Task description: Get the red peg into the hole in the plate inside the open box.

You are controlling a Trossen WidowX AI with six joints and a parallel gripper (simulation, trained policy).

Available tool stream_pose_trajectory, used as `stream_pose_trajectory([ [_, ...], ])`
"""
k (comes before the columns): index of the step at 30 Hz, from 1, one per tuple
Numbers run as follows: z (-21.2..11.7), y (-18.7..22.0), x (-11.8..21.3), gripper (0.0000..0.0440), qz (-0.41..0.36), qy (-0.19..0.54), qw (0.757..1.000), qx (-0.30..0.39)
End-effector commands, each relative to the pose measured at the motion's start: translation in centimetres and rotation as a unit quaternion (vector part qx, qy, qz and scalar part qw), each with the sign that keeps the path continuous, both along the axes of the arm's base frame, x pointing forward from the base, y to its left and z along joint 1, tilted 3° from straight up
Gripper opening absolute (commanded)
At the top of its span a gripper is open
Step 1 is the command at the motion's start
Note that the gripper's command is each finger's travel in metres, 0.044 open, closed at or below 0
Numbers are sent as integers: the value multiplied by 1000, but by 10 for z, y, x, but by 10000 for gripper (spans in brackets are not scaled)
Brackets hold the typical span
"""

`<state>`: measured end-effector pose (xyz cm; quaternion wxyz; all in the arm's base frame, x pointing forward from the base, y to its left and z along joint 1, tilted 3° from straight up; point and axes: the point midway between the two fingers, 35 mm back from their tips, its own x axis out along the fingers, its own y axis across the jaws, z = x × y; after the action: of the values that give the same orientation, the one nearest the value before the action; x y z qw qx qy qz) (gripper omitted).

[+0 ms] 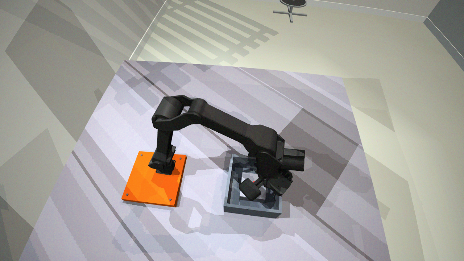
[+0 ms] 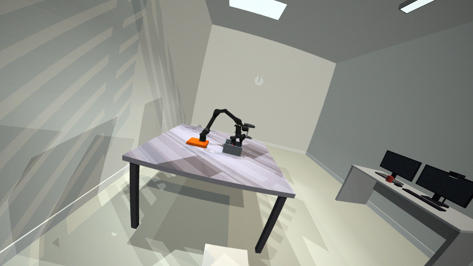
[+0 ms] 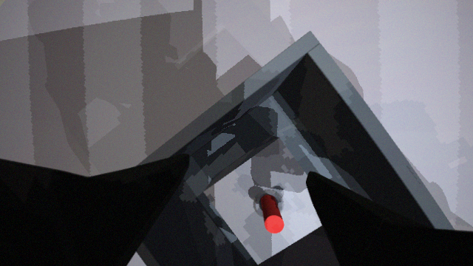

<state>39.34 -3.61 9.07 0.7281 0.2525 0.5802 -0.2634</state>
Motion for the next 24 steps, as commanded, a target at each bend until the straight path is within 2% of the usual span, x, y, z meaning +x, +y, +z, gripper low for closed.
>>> stream_pose_trajectory([
  [1, 6, 3, 10, 440, 8, 0, 1000, 15],
  [16, 41, 29, 55, 440, 32, -40, 997, 65],
  [24, 42, 30, 57, 440, 33, -42, 996, 67],
])
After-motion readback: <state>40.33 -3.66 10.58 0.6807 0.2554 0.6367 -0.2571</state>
